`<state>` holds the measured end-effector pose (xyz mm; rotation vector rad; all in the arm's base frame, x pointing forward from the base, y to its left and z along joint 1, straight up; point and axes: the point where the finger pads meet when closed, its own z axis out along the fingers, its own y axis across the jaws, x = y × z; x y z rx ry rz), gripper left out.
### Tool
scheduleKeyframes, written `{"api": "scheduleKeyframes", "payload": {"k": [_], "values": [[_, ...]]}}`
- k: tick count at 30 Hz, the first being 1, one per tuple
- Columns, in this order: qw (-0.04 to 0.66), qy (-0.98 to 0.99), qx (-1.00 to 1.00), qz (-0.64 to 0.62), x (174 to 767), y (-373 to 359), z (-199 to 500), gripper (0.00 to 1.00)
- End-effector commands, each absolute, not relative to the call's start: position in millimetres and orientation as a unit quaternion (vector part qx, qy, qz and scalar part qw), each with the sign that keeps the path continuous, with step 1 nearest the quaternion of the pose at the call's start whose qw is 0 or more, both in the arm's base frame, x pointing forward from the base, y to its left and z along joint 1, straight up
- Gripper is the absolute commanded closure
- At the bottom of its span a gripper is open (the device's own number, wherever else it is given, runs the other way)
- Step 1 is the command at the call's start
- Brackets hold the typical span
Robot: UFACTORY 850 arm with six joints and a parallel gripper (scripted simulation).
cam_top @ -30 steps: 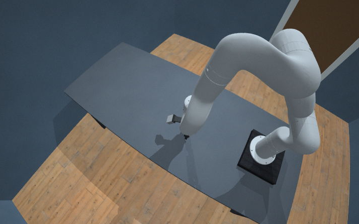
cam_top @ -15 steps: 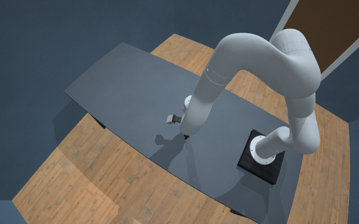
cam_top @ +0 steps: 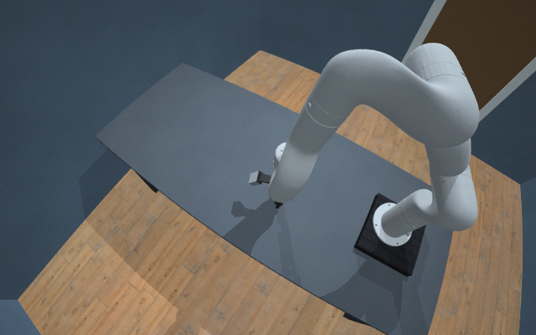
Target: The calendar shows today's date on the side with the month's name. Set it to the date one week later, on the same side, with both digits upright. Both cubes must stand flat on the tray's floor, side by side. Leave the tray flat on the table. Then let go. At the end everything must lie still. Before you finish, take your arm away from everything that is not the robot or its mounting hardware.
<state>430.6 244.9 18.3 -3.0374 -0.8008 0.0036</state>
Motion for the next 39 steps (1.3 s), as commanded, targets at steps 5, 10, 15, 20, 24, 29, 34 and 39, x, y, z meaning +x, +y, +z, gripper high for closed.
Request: {"api": "scheduleKeyframes", "payload": {"k": [5, 10, 15, 20, 24, 29, 34, 39], "values": [[0.000, -0.255, -0.967, 0.000, 431, 245, 17, 0.53], [0.000, -0.255, -0.967, 0.000, 431, 245, 12, 0.53], [0.000, -0.255, -0.967, 0.000, 431, 245, 4, 0.53], [0.000, -0.255, -0.967, 0.000, 431, 245, -1, 0.53], [0.000, -0.255, -0.967, 0.000, 431, 245, -5, 0.53], [0.000, -0.255, -0.967, 0.000, 431, 245, -7, 0.53], [0.000, -0.255, -0.967, 0.000, 431, 245, -7, 0.53], [0.000, -0.255, -0.967, 0.000, 431, 245, -7, 0.53]]}}
